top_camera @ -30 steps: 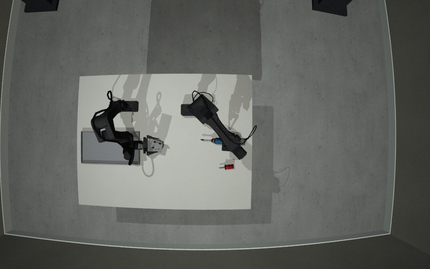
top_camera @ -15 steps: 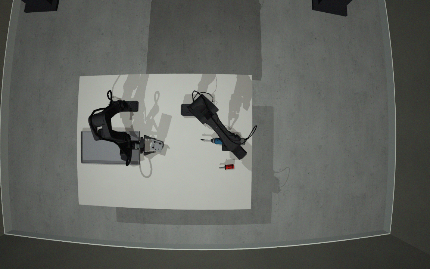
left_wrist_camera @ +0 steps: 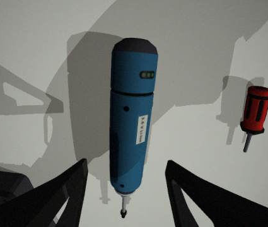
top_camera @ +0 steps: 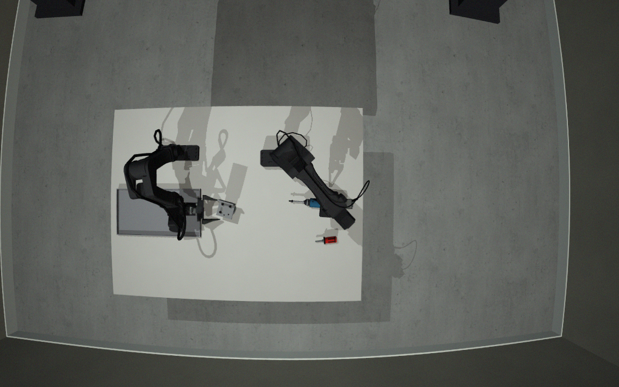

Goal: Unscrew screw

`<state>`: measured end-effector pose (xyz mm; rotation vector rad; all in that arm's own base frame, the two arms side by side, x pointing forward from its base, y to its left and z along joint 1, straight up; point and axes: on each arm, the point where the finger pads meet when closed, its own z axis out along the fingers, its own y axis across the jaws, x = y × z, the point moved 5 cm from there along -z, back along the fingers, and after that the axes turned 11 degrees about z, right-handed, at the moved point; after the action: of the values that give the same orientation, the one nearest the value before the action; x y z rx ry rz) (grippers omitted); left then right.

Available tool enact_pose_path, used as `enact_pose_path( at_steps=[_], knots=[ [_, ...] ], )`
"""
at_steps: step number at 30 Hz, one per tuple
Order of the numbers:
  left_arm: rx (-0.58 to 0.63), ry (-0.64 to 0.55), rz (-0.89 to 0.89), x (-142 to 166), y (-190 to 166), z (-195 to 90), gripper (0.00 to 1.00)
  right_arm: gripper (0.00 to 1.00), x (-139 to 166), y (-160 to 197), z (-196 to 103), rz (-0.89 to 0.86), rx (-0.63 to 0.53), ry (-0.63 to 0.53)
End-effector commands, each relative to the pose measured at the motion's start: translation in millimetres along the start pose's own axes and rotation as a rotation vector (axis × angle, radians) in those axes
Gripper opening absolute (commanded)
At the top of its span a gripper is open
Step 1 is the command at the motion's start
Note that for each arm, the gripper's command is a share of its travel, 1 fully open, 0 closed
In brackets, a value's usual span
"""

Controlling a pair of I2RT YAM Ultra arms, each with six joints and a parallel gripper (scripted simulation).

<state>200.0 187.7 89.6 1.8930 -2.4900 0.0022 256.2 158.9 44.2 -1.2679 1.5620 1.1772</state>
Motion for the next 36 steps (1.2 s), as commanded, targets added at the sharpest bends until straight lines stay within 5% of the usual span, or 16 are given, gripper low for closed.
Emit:
enact_pose_path(
  at_steps=[1,18,36],
  knots=[
    [0.027,-0.045,-0.011,-9,-1,-16,0.65,0.86,-12,-3,-4,-0.040,-0.022,-0.017],
    [0.027,-0.045,-0.011,-9,-1,-16,0.65,0.86,-5,-3,-23,-0.013,-0.026,-0.014],
    [0.027,-0.045,-0.011,-9,-1,-16,0.65,0.86,-44,5,-31,-0.042,-0.029,-0.015]
  ],
)
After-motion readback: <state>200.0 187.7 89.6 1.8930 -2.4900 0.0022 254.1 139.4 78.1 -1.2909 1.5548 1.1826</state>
